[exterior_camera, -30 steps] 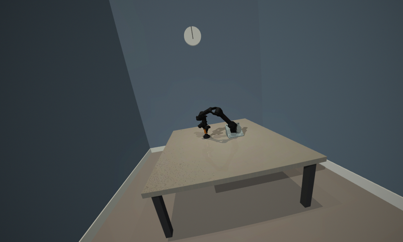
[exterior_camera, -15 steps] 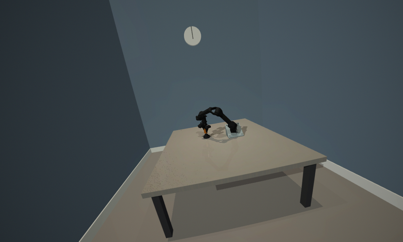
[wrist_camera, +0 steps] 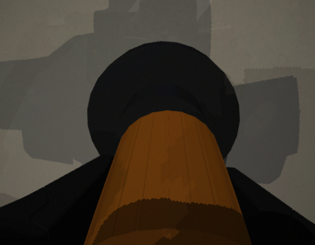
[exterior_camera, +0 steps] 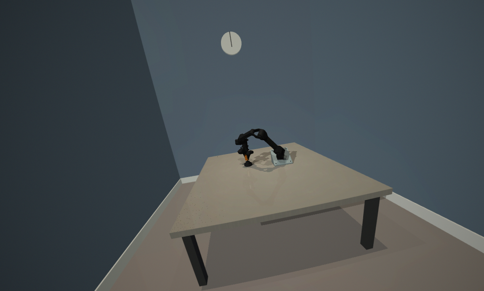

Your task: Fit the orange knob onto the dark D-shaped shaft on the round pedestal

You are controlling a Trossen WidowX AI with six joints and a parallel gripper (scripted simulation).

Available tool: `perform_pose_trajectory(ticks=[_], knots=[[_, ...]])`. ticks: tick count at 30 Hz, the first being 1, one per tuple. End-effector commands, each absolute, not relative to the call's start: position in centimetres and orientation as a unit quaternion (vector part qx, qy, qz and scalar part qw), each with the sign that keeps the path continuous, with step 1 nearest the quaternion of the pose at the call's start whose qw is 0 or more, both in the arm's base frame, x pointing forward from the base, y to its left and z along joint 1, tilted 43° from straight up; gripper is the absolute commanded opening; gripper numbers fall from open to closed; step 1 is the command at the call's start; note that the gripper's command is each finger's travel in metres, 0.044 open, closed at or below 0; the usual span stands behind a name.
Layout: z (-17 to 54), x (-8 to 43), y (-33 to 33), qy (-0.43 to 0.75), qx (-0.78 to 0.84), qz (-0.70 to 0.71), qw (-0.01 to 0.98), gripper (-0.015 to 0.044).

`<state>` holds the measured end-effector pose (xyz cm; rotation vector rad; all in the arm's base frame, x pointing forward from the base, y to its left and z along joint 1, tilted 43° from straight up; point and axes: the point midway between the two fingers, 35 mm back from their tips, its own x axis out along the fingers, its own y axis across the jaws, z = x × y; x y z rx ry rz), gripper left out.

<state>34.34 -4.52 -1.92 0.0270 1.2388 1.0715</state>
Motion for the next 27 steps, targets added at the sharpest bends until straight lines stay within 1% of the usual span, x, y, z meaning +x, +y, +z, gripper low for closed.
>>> perform_pose_trajectory(ticks=[1,24,27], knots=[[-1.9,34.21,-4.48,0.55,0.012,0.479,0.684,0.0],[-1.69,34.29,-4.65,0.55,0.011,0.479,0.684,0.0],[-1.65,34.32,-4.68,0.537,-0.007,0.494,0.684,0.0]])
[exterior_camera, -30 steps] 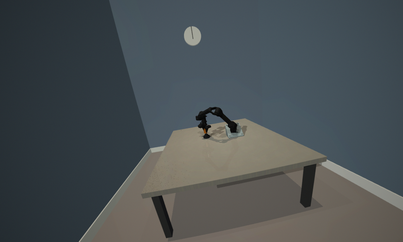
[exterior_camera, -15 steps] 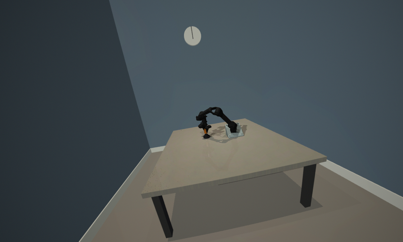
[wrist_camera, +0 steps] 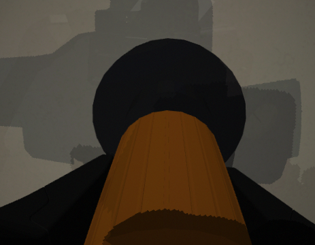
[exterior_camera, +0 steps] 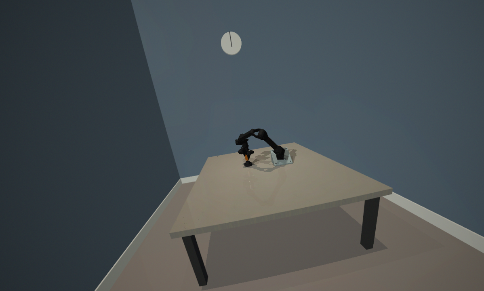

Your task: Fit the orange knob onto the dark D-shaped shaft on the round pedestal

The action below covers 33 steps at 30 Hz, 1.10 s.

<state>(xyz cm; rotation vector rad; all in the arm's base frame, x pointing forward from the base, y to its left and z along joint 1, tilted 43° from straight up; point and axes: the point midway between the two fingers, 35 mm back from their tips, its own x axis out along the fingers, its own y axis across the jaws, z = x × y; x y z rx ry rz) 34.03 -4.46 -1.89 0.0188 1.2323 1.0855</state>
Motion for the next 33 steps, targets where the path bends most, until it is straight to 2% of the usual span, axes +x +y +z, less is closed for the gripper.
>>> perform_pose_trajectory(ticks=[1,5,33], knots=[[-1.63,34.35,-4.7,0.529,-0.018,0.502,0.684,0.0],[-1.63,34.53,-4.78,0.497,-0.06,0.534,0.682,0.0],[-2.0,34.11,-4.37,0.497,-0.06,0.534,0.682,0.0]])
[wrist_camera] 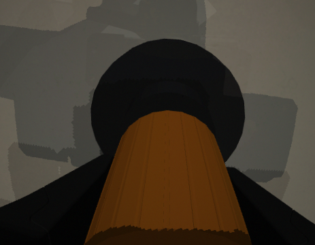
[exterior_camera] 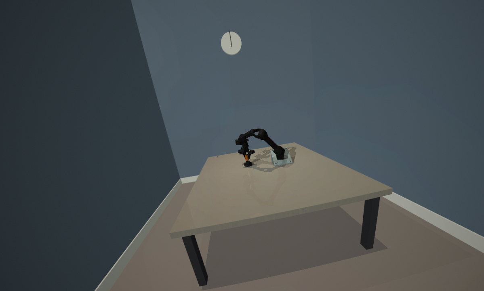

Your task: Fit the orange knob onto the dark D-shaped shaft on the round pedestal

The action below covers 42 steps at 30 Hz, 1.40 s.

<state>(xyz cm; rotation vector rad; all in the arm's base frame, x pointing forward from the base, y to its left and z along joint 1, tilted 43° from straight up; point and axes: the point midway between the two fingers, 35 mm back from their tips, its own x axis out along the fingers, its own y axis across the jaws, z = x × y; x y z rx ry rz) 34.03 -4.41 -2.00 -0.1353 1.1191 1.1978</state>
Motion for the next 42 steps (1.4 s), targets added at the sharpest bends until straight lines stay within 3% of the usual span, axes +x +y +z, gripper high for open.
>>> perform_pose_trajectory(ticks=[1,42], knots=[[-2.0,34.14,-4.37,0.497,-0.06,0.534,0.682,0.0],[-2.0,34.05,-4.34,0.438,-0.131,0.583,0.672,0.0]])
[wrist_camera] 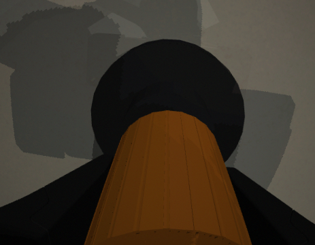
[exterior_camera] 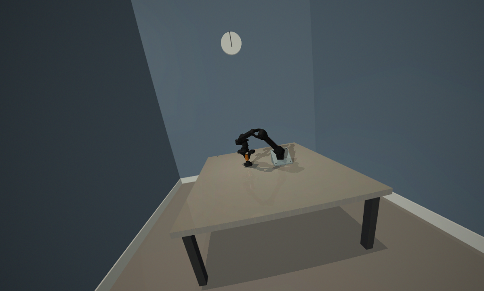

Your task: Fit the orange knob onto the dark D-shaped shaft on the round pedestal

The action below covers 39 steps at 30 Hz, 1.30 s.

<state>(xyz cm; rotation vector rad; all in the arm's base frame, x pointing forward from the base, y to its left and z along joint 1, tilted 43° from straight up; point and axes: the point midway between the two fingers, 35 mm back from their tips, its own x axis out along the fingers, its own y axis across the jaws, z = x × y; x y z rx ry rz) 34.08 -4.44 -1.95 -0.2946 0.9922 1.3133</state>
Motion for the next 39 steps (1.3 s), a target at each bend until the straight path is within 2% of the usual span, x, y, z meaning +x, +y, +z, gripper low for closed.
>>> perform_pose_trajectory(ticks=[1,17,25,39], knots=[[-2.02,34.06,-4.33,0.438,-0.131,0.583,0.672,0.0],[-1.69,34.35,-4.64,0.438,-0.131,0.583,0.672,0.0],[-1.63,34.59,-4.79,0.375,-0.201,0.625,0.654,0.0],[-1.93,34.33,-4.48,0.375,-0.2,0.625,0.654,0.0]])
